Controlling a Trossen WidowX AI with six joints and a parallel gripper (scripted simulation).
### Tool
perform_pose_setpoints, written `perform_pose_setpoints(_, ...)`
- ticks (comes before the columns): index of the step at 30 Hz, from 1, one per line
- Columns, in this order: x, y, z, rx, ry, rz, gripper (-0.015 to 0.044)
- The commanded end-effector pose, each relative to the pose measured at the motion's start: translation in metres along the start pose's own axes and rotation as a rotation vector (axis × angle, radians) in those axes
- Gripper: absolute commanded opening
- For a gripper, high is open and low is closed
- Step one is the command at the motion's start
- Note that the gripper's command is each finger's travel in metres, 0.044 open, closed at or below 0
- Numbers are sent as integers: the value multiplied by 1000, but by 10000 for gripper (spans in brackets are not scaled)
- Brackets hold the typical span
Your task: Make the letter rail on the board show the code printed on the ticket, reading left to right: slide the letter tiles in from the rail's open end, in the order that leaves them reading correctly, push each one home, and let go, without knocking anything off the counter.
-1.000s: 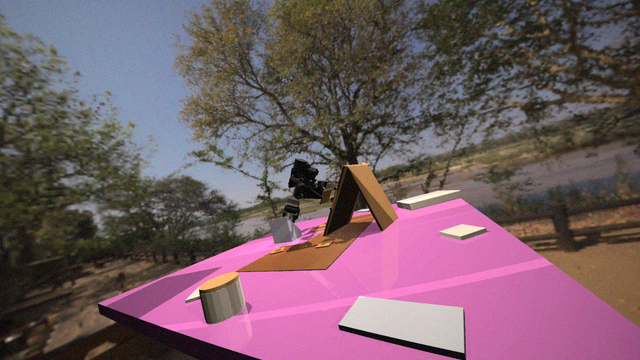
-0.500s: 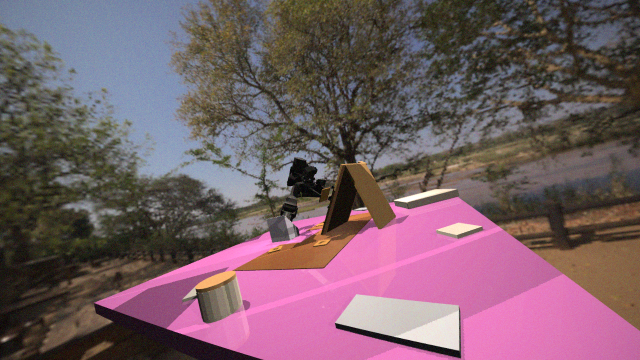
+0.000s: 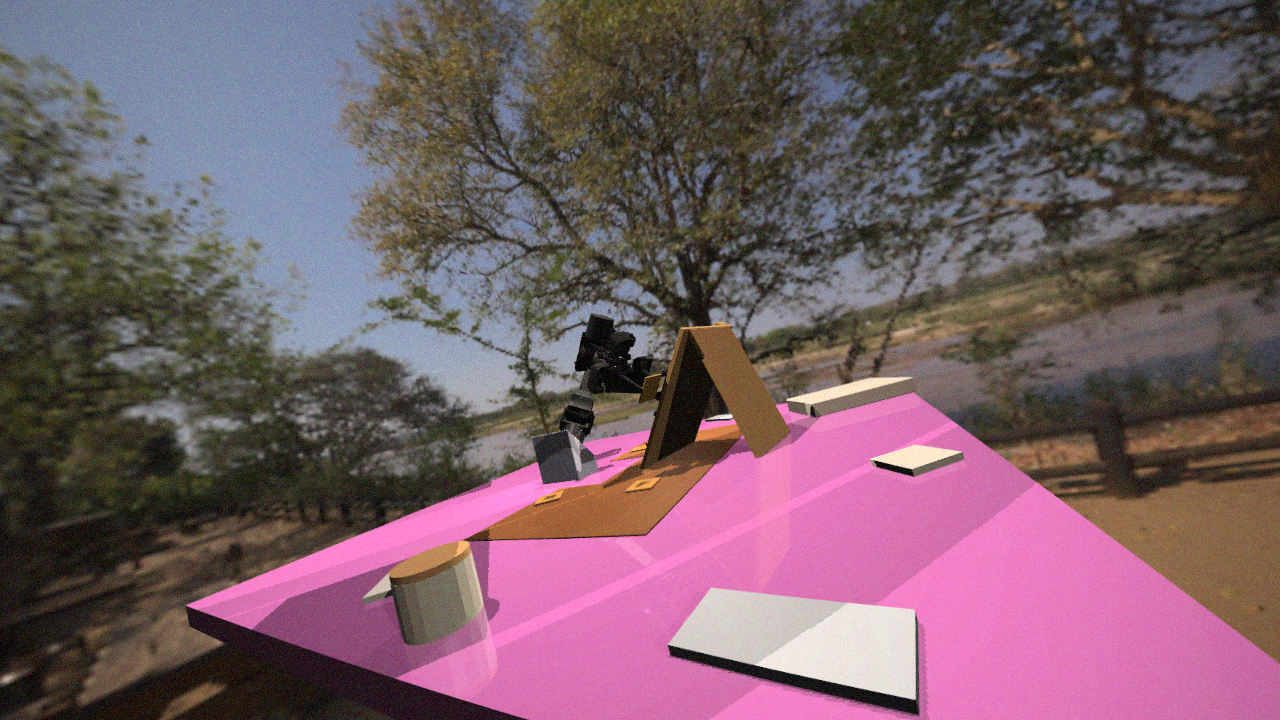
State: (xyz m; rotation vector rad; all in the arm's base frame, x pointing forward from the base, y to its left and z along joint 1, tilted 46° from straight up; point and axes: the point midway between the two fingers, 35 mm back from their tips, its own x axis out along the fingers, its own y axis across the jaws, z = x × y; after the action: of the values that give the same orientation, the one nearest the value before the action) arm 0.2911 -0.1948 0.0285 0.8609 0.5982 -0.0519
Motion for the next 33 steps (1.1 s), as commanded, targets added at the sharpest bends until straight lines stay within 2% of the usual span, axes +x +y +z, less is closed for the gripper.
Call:
perform_pose_setpoints(1,-1,2,1,-2,-3,-3,0)
perform_pose_setpoints(33,0,18,1,-1,-3,-2,0)
